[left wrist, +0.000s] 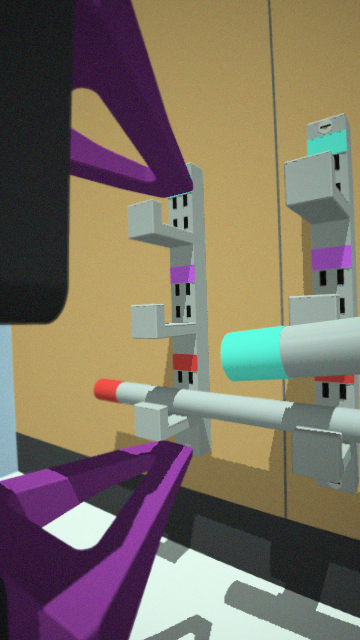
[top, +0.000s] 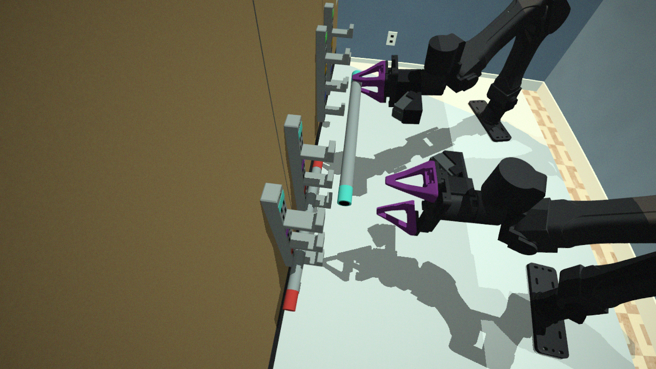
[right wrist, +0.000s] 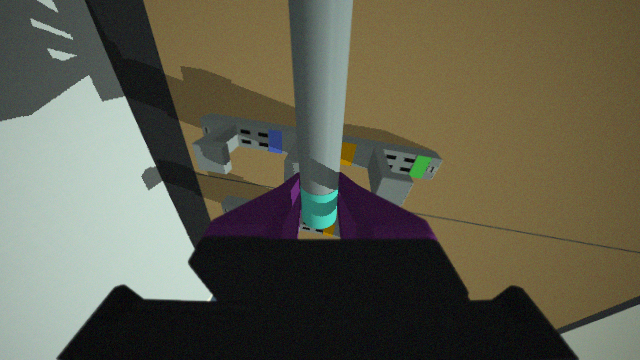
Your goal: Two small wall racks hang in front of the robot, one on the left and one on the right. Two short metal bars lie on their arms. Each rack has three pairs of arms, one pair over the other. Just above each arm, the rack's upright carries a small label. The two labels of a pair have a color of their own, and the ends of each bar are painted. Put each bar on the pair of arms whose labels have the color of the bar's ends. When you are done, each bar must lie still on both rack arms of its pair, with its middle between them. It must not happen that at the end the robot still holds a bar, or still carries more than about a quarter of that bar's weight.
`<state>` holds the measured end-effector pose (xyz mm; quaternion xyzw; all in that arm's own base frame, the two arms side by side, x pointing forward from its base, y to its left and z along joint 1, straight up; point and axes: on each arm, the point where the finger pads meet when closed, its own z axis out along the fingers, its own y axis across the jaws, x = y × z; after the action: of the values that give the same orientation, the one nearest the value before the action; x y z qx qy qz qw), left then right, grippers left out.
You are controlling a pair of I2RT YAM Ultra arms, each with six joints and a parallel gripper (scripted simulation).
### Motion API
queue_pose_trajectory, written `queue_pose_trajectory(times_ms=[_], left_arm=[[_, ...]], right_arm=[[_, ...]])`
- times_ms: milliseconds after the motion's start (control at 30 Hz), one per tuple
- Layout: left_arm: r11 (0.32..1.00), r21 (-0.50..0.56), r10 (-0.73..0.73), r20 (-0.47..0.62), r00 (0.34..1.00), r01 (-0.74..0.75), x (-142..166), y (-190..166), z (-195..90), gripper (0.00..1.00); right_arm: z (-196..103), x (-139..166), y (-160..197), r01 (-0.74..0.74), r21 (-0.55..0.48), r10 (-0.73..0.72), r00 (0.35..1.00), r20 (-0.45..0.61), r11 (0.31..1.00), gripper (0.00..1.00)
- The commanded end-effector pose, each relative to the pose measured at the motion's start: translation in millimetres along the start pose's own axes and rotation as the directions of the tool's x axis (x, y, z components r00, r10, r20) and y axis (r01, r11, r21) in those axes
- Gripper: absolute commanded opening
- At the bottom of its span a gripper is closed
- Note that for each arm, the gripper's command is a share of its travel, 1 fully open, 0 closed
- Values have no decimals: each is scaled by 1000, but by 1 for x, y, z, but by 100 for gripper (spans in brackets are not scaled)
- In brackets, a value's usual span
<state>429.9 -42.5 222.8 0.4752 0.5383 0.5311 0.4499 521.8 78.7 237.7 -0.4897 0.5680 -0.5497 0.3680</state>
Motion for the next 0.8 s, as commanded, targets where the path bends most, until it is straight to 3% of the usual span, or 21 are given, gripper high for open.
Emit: queue_pose_trajectory(times_ms=[0,767], left_arm=[[999,-31,-21,1,1000,21,-7,11,3,100],[999,-31,-21,1,1000,21,-24,4,1,100]], right_arm=[[1,5,-48,-120,125,121,993,-1,985,0],[1,5,-47,-120,125,121,993,-1,985,0]])
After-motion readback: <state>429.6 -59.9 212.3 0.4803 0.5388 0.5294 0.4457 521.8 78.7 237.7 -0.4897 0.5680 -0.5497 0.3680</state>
